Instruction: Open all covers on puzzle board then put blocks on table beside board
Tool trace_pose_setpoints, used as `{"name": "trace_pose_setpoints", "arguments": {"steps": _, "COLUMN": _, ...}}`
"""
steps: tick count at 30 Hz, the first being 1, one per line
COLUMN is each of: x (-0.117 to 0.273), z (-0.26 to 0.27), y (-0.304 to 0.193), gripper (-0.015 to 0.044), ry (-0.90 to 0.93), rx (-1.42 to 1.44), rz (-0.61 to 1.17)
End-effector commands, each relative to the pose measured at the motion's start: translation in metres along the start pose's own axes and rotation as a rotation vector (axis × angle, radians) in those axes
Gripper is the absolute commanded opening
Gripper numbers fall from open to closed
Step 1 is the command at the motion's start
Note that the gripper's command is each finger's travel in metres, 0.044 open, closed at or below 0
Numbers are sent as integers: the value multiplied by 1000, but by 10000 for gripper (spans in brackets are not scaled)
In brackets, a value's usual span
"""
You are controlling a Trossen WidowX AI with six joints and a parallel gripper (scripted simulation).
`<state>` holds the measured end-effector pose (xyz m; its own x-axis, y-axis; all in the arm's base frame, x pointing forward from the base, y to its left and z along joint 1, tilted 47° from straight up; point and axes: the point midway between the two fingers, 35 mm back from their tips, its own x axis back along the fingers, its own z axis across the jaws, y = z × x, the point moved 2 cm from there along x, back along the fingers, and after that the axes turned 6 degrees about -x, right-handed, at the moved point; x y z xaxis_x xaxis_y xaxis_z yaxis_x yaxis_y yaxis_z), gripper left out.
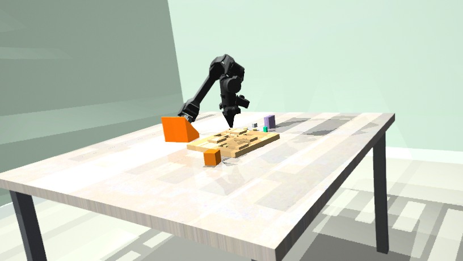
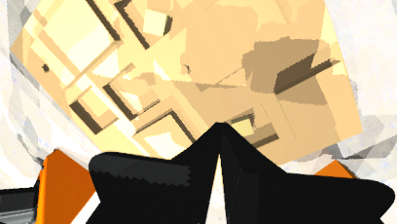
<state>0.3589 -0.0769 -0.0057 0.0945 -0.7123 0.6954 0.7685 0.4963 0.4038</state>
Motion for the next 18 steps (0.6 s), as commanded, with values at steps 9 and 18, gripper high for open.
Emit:
{"name": "trace_pose_setpoints", "arguments": {"steps": 9, "x": -2, "z": -31, "y": -29, "gripper": 0, "ry": -8, "rx": 471, "rz": -4}}
{"name": "trace_pose_setpoints", "arguments": {"steps": 18, "x": -17, "z": -32, "y": -29, "gripper": 0, "ry": -8, "rx": 471, "rz": -4}}
